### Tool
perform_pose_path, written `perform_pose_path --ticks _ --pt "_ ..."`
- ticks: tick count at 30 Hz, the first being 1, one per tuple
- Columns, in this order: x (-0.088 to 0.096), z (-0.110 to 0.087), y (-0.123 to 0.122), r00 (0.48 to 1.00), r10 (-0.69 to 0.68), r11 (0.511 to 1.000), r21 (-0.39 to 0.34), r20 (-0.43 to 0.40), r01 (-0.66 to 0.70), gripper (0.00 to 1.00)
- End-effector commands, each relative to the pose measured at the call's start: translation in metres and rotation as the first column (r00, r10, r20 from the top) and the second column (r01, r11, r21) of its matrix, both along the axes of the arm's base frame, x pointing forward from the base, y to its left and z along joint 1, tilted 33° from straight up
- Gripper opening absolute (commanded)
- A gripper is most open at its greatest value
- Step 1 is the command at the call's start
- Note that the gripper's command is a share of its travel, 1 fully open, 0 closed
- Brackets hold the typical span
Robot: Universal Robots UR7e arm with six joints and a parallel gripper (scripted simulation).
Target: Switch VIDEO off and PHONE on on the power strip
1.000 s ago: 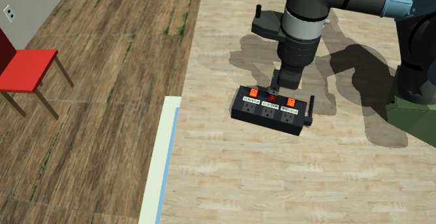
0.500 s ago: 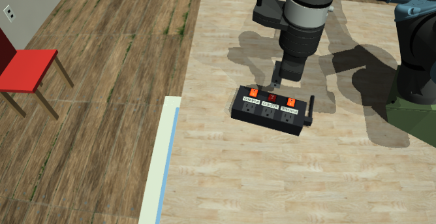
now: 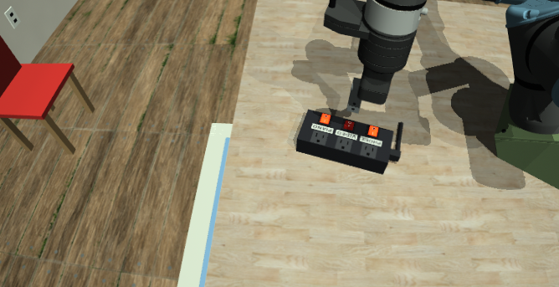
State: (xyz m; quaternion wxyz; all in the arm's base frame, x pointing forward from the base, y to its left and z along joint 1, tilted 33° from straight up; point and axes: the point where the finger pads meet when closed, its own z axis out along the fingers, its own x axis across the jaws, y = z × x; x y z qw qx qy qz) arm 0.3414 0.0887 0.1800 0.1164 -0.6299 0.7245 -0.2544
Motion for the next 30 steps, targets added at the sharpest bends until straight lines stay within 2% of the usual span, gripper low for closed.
perform_pose_path --ticks 1,12,26,30 --pt "0.0 0.001 0.0 1.0 0.0 1.0 0.0 0.001 0.0 1.0" --pt "-0.008 0.014 0.004 1.0 0.0 1.0 0.0 0.001 0.0 1.0" --pt "-0.041 0.071 0.019 1.0 0.0 1.0 0.0 0.001 0.0 1.0" --pt "-0.044 0.077 0.02 1.0 0.0 1.0 0.0 0.001 0.0 1.0"
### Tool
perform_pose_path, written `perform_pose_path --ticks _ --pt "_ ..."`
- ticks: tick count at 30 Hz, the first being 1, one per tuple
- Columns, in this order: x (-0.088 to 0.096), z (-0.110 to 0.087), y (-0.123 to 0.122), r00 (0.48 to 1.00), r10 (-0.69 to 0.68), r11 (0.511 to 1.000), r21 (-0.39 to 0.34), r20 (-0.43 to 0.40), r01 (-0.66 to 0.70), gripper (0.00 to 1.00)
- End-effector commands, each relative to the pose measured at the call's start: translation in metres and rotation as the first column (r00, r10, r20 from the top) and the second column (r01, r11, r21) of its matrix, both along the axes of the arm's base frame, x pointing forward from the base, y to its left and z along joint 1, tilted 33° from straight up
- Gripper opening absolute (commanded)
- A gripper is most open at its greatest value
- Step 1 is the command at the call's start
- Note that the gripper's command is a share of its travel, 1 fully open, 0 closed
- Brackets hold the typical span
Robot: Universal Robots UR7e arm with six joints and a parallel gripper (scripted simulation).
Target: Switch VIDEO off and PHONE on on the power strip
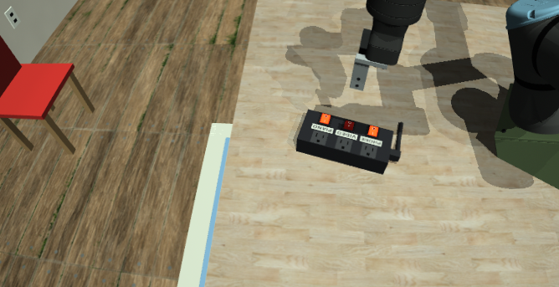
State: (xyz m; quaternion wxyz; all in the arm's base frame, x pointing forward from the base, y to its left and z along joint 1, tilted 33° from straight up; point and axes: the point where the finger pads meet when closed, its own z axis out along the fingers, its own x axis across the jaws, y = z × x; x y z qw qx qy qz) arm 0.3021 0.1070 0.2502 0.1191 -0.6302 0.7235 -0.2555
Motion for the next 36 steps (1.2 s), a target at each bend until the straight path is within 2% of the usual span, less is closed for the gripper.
perform_pose_path --ticks 1,6,36 --pt "-0.0062 0.0088 0.0025 1.0 -0.003 1.0 -0.001 -0.004 0.003 1.0" --pt "-0.0094 0.0142 0.0039 1.0 -0.003 1.0 -0.001 -0.004 0.003 1.0" --pt "-0.0095 0.0143 0.004 1.0 -0.003 1.0 -0.001 -0.004 0.003 1.0"
